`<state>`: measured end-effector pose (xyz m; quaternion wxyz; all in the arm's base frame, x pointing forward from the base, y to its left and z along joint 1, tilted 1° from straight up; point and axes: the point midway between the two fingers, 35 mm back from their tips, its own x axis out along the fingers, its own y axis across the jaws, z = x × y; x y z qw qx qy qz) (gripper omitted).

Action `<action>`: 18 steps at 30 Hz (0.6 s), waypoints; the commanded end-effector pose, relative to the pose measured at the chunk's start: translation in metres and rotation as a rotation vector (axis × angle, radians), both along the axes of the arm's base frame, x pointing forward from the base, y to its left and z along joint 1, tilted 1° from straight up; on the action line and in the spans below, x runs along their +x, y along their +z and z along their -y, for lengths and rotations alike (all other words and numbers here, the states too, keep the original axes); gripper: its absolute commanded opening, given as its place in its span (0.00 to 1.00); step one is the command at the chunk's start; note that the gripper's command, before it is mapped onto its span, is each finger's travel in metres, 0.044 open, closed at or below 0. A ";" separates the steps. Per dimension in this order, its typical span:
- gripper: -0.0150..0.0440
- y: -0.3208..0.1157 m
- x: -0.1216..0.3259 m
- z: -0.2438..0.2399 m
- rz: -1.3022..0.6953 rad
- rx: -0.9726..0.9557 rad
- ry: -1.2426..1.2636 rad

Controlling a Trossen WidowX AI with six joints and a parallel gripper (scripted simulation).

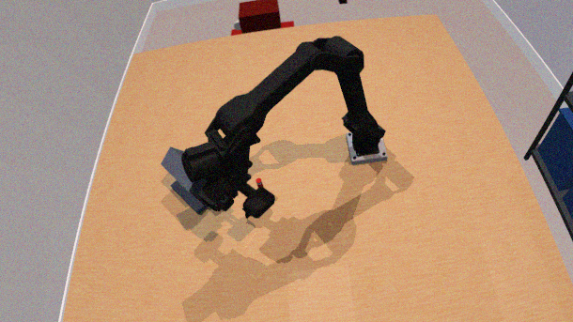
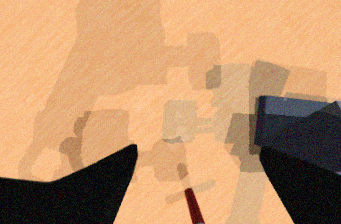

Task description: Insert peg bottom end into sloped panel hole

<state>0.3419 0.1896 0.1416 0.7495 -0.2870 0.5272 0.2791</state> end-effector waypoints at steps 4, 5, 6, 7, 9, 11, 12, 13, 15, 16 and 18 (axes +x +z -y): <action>1.00 -0.009 -0.021 0.038 -0.120 -0.052 -0.025; 1.00 -0.011 -0.025 0.044 -0.138 -0.059 -0.031; 1.00 -0.012 -0.028 0.050 -0.157 -0.066 -0.036; 1.00 -0.013 -0.032 0.055 -0.176 -0.072 -0.041; 1.00 -0.014 -0.039 0.066 -0.215 -0.084 -0.052; 1.00 -0.016 -0.046 0.076 -0.249 -0.093 -0.061; 1.00 -0.016 -0.048 0.078 -0.259 -0.095 -0.063; 1.00 -0.016 -0.049 0.079 -0.262 -0.096 -0.064; 1.00 -0.016 -0.049 0.079 -0.262 -0.096 -0.064; 1.00 -0.017 -0.049 0.079 -0.262 -0.096 -0.064; 1.00 -0.019 -0.049 0.079 -0.262 -0.096 -0.064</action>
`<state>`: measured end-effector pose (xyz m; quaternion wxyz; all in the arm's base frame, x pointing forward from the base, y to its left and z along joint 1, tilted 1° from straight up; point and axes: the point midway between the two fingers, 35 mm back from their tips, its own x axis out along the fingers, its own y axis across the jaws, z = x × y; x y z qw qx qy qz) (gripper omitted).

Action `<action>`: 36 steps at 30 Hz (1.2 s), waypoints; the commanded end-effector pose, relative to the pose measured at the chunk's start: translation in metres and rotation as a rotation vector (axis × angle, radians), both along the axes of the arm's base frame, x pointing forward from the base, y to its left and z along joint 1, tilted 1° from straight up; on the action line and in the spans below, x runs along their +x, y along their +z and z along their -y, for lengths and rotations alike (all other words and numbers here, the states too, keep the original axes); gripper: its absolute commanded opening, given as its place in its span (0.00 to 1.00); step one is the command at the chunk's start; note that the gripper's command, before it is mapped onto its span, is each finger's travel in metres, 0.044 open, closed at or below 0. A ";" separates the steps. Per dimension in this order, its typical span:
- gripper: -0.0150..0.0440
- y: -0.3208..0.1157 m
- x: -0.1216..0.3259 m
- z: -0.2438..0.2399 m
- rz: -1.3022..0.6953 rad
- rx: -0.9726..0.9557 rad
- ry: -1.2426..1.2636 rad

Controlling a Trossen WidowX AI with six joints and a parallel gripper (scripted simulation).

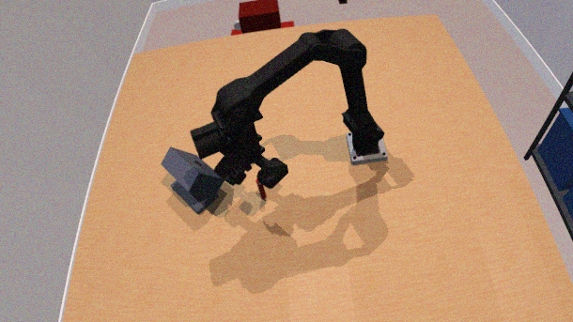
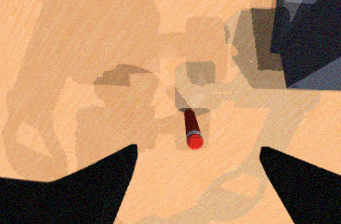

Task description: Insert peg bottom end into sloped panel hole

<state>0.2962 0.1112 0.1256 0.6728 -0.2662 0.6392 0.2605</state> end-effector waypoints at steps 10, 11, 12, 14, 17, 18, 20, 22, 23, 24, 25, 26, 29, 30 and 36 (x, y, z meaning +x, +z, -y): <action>1.00 -0.019 -0.001 0.000 -0.011 0.001 0.007; 1.00 -0.020 -0.001 0.000 -0.011 0.001 0.007; 1.00 -0.022 -0.001 0.000 -0.011 0.001 0.007; 1.00 -0.025 0.000 0.000 -0.011 0.001 0.007; 1.00 -0.030 0.000 0.000 -0.011 0.001 0.007; 1.00 -0.032 0.000 0.000 -0.011 0.001 0.007; 1.00 -0.035 0.000 0.000 -0.011 0.001 0.007; 1.00 -0.038 0.000 0.001 -0.011 0.001 0.007; 1.00 -0.040 0.000 0.001 -0.011 0.001 0.007; 1.00 -0.041 0.000 0.001 -0.011 0.001 0.007; 1.00 -0.043 0.000 0.001 -0.011 0.001 0.007; 1.00 -0.045 0.000 0.001 -0.011 0.001 0.007; 1.00 -0.049 0.000 0.001 -0.011 0.001 0.007; 1.00 -0.051 0.000 0.001 -0.011 0.001 0.007; 1.00 -0.061 0.000 0.001 -0.012 0.001 0.007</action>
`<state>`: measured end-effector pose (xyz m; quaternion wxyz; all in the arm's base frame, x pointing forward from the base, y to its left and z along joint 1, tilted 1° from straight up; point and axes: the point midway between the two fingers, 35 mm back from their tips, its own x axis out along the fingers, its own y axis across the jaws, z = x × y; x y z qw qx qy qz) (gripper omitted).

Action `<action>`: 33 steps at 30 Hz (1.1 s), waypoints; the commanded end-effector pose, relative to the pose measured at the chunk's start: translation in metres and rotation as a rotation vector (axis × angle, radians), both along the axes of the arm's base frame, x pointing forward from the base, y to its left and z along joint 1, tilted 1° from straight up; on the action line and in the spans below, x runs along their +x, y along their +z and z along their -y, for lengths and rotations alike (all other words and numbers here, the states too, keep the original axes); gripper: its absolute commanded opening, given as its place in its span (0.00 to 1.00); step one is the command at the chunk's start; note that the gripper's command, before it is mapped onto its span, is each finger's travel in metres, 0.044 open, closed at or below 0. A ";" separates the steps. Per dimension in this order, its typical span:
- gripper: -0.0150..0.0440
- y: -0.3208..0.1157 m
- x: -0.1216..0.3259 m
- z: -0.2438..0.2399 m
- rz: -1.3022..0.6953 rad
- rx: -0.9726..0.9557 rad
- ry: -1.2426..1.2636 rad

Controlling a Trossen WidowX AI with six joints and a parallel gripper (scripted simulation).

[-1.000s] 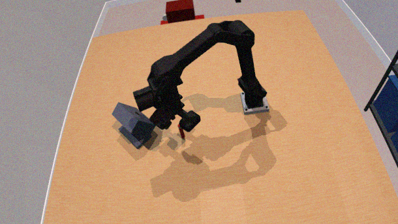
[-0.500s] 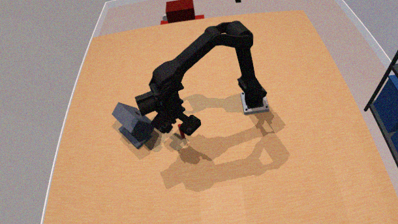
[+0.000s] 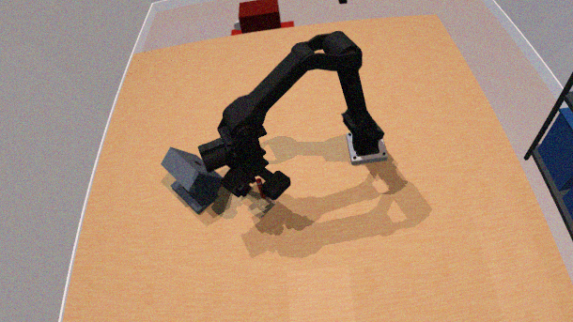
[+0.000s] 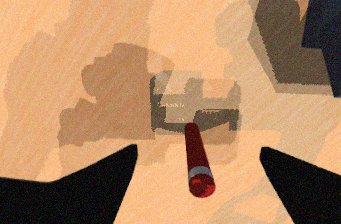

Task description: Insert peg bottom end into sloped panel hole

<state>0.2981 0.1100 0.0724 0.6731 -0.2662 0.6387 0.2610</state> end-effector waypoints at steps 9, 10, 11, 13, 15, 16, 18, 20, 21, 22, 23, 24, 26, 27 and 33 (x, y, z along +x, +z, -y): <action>0.87 -0.007 -0.001 0.001 -0.005 -0.002 0.000; 0.82 -0.007 -0.001 0.001 -0.005 -0.002 0.000; 0.78 -0.007 -0.001 0.001 -0.005 -0.002 0.000; 0.69 -0.007 -0.001 0.001 -0.005 -0.002 0.000; 0.60 -0.007 -0.001 0.001 -0.005 -0.002 0.000; 0.56 -0.007 -0.001 0.001 -0.005 -0.002 0.000; 0.47 -0.007 -0.001 0.001 -0.005 -0.002 0.000; 0.38 -0.007 -0.001 0.001 -0.005 -0.002 0.000; 0.37 -0.007 -0.001 0.001 -0.005 -0.002 0.000; 0.35 -0.007 -0.001 0.001 -0.005 -0.002 0.000; 0.34 -0.007 -0.001 0.001 -0.005 -0.002 0.000; 0.33 -0.007 -0.001 0.001 -0.005 -0.002 0.000; 0.31 -0.007 -0.001 0.001 -0.005 -0.002 0.000; 0.30 -0.007 -0.001 0.001 -0.005 -0.002 0.000; 0.25 -0.001 0.000 0.000 -0.005 -0.002 0.000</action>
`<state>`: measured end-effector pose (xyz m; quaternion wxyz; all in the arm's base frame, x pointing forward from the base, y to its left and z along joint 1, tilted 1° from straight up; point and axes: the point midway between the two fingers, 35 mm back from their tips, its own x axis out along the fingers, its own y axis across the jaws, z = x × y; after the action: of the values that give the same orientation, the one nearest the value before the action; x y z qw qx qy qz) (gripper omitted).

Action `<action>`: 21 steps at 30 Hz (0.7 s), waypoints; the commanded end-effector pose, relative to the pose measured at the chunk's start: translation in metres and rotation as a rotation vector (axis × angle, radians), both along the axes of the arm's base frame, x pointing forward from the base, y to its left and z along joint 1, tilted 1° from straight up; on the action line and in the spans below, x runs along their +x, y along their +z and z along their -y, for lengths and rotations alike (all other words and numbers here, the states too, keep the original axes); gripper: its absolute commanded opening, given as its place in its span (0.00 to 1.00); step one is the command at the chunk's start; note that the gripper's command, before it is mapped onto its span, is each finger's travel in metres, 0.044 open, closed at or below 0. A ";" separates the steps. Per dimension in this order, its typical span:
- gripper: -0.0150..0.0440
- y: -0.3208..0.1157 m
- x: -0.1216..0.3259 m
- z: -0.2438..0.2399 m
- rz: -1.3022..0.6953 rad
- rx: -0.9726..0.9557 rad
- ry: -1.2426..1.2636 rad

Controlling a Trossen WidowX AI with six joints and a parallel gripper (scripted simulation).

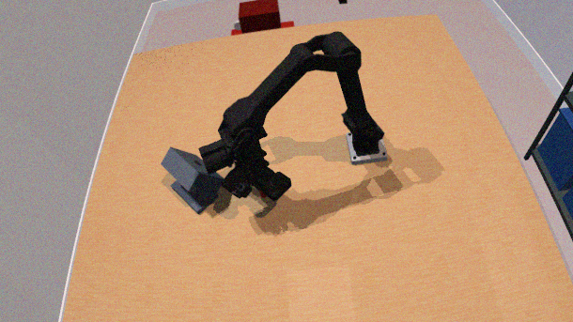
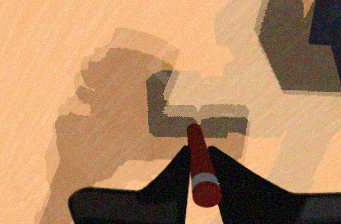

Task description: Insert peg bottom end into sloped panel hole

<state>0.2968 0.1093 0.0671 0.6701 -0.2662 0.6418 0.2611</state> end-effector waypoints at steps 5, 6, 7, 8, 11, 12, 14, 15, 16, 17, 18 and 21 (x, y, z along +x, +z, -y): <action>0.25 0.023 0.002 -0.001 0.001 0.002 0.002; 0.25 0.026 0.002 -0.001 0.001 0.002 0.002; 0.25 0.030 0.002 -0.001 0.001 0.002 0.002; 0.25 0.034 0.002 -0.001 0.000 0.002 0.002; 0.25 0.044 0.002 -0.001 -0.001 0.002 0.003; 0.25 0.048 0.002 -0.001 -0.001 0.002 0.004; 0.25 0.054 0.002 -0.001 -0.002 0.002 0.004; 0.25 0.057 0.002 -0.001 -0.002 0.002 0.004; 0.25 0.061 0.002 0.000 -0.002 0.002 0.004; 0.25 0.064 0.002 0.000 -0.002 0.002 0.005; 0.25 0.067 0.002 0.000 -0.003 0.003 0.005; 0.25 0.076 0.001 0.000 -0.004 0.003 0.006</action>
<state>0.2986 0.1088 0.1345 0.6678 -0.2660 0.6443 0.2610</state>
